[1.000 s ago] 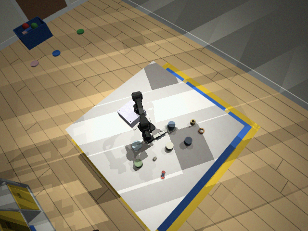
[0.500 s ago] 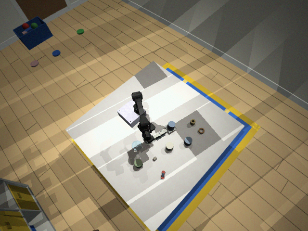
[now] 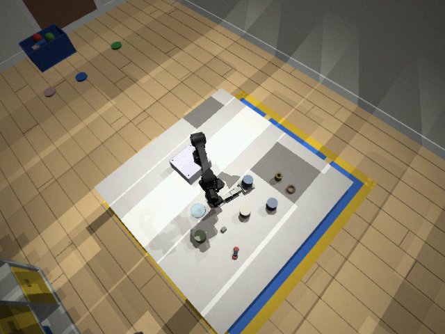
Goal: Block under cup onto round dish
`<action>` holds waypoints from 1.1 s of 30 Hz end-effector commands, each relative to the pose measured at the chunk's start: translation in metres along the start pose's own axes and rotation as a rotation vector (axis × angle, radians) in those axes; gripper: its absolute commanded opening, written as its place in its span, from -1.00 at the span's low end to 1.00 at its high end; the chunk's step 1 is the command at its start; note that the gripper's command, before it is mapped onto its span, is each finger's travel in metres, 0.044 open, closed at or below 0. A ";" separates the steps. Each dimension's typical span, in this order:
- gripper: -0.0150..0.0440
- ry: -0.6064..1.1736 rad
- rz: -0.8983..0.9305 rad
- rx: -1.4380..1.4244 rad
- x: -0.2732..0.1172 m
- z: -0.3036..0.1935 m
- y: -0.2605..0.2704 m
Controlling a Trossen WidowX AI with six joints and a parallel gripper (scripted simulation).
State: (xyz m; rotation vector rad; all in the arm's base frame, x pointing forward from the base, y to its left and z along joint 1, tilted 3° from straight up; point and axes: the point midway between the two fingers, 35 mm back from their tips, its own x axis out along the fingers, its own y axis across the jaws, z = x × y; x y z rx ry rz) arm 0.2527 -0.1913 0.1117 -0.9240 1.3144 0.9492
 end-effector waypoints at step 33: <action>-0.49 0.012 -0.001 -0.002 0.048 -0.100 0.049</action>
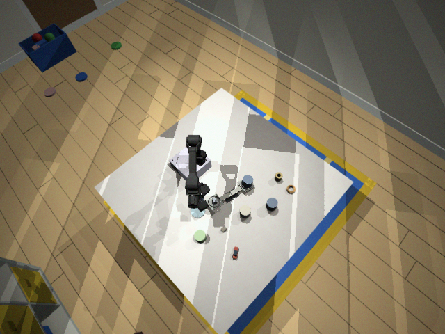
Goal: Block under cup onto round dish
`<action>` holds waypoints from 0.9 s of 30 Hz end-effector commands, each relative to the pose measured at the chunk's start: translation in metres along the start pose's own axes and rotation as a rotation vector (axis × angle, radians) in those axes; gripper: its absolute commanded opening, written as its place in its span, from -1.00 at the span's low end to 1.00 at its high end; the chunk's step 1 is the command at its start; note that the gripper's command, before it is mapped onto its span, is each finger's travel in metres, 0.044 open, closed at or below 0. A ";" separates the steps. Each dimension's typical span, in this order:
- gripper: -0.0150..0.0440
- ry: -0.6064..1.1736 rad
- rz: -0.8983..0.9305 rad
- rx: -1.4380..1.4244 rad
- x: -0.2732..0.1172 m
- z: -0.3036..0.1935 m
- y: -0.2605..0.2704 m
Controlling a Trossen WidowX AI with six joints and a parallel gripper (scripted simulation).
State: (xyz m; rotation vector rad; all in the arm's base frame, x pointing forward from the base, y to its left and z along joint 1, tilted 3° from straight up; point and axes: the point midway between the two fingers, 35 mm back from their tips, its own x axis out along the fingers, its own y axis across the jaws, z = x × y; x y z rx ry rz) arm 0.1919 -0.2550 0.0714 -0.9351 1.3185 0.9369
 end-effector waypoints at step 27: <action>-0.49 0.006 0.014 -0.005 0.094 -0.083 0.093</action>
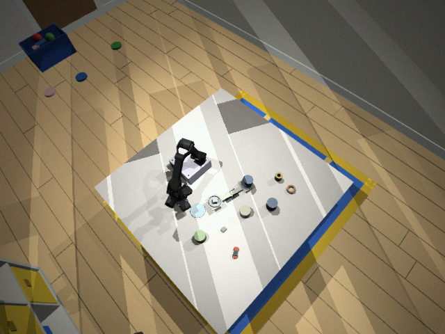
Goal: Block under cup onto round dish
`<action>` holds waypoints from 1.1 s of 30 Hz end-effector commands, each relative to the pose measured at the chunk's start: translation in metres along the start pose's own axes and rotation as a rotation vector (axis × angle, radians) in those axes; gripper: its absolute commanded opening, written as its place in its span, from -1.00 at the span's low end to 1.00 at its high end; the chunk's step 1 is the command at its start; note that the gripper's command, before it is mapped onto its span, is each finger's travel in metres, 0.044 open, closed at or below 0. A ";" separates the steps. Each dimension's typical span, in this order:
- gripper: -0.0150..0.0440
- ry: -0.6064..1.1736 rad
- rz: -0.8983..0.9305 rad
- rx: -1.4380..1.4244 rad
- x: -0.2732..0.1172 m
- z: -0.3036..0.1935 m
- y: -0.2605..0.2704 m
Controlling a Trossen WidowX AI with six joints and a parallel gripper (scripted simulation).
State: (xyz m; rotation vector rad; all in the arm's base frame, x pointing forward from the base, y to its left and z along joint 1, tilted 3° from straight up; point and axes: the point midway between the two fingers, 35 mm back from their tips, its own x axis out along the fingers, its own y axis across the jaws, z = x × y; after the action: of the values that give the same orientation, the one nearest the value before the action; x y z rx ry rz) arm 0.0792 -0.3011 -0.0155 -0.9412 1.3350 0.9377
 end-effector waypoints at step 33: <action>0.93 -0.004 0.003 -0.001 0.022 0.001 0.001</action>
State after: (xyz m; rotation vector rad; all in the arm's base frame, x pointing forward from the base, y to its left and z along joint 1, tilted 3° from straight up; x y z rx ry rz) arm 0.0790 -0.2994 -0.0401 -0.9385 1.3333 0.9415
